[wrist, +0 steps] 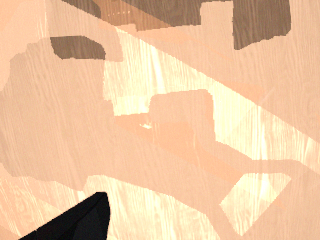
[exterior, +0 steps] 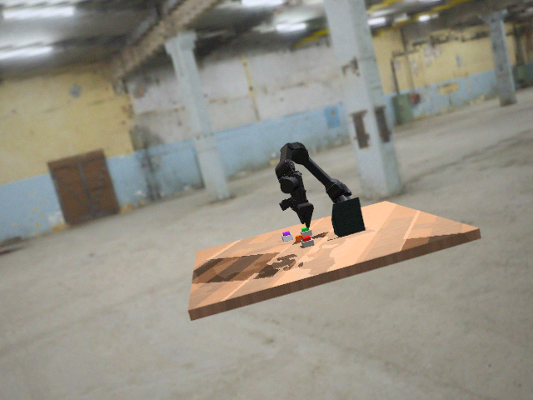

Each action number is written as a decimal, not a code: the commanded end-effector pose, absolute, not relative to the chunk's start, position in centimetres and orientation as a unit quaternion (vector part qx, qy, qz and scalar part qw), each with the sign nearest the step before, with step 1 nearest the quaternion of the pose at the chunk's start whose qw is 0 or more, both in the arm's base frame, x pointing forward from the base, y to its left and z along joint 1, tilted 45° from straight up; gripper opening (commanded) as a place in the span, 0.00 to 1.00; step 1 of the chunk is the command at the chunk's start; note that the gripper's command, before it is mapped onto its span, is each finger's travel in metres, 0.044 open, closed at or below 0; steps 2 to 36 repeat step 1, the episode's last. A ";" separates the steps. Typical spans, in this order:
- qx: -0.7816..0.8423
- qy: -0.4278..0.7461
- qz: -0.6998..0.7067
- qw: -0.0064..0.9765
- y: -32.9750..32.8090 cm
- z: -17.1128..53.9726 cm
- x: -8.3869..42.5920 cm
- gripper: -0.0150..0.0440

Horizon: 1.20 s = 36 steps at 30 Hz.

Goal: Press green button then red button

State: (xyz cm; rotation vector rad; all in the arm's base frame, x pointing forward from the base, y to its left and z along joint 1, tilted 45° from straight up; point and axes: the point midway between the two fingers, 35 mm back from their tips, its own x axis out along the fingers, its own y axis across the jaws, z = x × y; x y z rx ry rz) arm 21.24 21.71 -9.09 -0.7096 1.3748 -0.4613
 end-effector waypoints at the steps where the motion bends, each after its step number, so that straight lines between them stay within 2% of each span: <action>1: -0.316 0.616 -0.212 0.690 22.3 -9.4 21.1 0.93; 36: -0.316 0.616 -0.212 0.690 22.3 -9.4 21.1 0.93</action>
